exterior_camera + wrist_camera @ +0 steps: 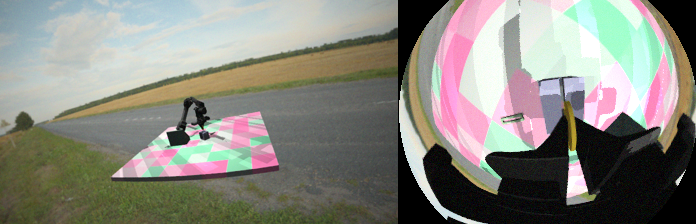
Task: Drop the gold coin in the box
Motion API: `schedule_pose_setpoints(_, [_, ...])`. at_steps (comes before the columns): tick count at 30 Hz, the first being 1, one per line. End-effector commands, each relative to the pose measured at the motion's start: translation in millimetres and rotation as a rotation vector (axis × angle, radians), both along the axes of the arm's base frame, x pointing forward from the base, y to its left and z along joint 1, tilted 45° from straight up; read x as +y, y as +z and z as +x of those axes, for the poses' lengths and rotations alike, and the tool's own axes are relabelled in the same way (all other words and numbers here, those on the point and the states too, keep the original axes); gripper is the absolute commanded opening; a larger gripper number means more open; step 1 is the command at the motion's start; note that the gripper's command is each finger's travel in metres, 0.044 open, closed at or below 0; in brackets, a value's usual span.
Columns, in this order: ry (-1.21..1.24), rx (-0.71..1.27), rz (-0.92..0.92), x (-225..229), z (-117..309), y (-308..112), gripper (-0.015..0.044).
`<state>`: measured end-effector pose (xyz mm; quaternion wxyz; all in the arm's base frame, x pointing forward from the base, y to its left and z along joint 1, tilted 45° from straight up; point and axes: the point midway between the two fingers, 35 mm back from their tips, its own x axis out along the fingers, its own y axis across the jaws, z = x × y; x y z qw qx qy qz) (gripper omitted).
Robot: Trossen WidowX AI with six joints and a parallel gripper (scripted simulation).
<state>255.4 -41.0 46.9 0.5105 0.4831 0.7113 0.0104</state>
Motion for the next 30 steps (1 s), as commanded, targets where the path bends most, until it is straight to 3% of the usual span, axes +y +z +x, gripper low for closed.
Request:
schedule_pose_setpoints(1, [-0.009,0.007,0.002,1.9,-0.5,-1.4,0.0])
schedule_pose_setpoints(30, [-0.011,0.008,0.002,10.1,-0.9,-9.7,0.0])
